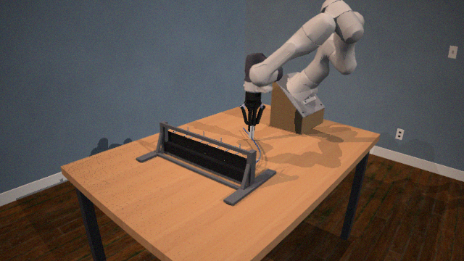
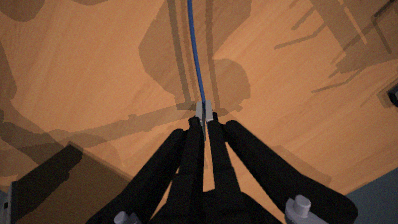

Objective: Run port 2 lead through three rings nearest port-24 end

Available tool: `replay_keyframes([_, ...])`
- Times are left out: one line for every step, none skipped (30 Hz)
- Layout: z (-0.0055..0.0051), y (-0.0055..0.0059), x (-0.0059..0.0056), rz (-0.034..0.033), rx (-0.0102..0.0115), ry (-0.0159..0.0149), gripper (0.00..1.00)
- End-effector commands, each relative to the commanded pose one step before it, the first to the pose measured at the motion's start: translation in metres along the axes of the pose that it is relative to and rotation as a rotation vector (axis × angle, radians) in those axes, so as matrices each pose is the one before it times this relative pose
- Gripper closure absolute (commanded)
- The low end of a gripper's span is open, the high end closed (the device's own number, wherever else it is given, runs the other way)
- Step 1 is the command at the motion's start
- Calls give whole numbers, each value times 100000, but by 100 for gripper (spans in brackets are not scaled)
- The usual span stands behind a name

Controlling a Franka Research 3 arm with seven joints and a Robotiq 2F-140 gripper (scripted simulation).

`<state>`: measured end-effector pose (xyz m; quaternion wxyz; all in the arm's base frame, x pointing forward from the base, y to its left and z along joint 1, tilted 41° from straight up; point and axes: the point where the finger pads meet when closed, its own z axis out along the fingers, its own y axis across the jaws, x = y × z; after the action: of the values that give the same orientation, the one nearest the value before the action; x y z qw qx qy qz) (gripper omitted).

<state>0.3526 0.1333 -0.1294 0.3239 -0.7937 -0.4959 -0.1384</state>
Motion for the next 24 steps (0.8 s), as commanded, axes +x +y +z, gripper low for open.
replay_keyframes([-333,-90,-73,1041,328,76,100])
replay_keyframes([-125,0,0,0,0,0,100])
replay_keyframes([-123,0,0,0,0,0,100])
replay_keyframes([-122,-1,0,1,0,0,100])
replay_keyframes([-120,0,0,-1,0,0,100])
replay_keyframes([-118,0,0,0,0,0,100])
replay_keyframes([-114,0,0,0,0,0,100])
replay_keyframes([-111,-1,0,1,0,0,100])
replay_keyframes([-107,0,0,0,0,0,100])
replay_keyframes([-103,1,0,-1,0,0,100])
replay_keyframes([-98,0,0,0,0,0,100])
replay_keyframes([-92,0,0,0,0,0,100])
replay_keyframes([-86,0,0,0,0,0,100])
replay_keyframes([-81,-1,0,1,0,0,100])
replay_keyframes([-75,1,0,-1,0,0,100])
replay_keyframes([0,0,0,0,0,0,100])
replay_keyframes([0,0,0,0,0,0,100])
replay_keyframes([-69,0,0,0,0,0,100])
replay_keyframes([-62,0,0,0,0,0,100])
replay_keyframes([-56,0,0,0,0,0,100])
replay_keyframes([-49,0,0,0,0,0,100])
replay_keyframes([-43,0,0,0,0,0,100])
replay_keyframes([-36,0,0,0,0,0,100])
replay_keyframes([-30,0,0,0,0,0,100])
